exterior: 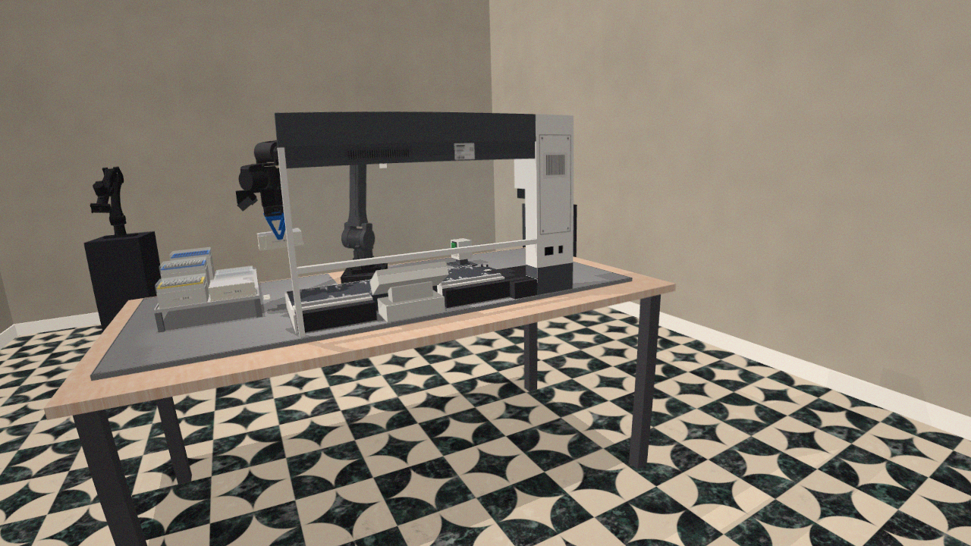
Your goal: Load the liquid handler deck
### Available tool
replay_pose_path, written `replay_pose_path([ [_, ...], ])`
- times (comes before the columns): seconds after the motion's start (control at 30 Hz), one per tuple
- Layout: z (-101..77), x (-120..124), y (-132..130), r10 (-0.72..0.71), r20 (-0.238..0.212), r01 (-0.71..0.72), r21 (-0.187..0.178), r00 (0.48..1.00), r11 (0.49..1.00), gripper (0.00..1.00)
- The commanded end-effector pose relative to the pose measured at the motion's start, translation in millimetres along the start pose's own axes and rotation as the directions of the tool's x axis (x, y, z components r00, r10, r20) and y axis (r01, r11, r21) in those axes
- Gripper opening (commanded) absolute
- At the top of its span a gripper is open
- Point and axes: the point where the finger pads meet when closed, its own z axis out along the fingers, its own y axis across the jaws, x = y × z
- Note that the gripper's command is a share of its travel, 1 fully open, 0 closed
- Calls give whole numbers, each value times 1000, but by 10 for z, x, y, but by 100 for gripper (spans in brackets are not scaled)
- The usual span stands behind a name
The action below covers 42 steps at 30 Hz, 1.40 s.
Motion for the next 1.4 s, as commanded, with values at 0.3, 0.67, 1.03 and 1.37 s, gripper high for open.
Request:
replay_pose_path([
  [0.3,-208,-44,-244,9,50,-7,-39,999,999,0],
  [0.67,-261,-23,-410,-14,61,17,-45,998,999,0],
  [1.03,-212,-54,-394,-152,53,154,-29,987,988,0],
  [1.37,-212,-55,-394,-308,57,309,-21,950,951,0],
])
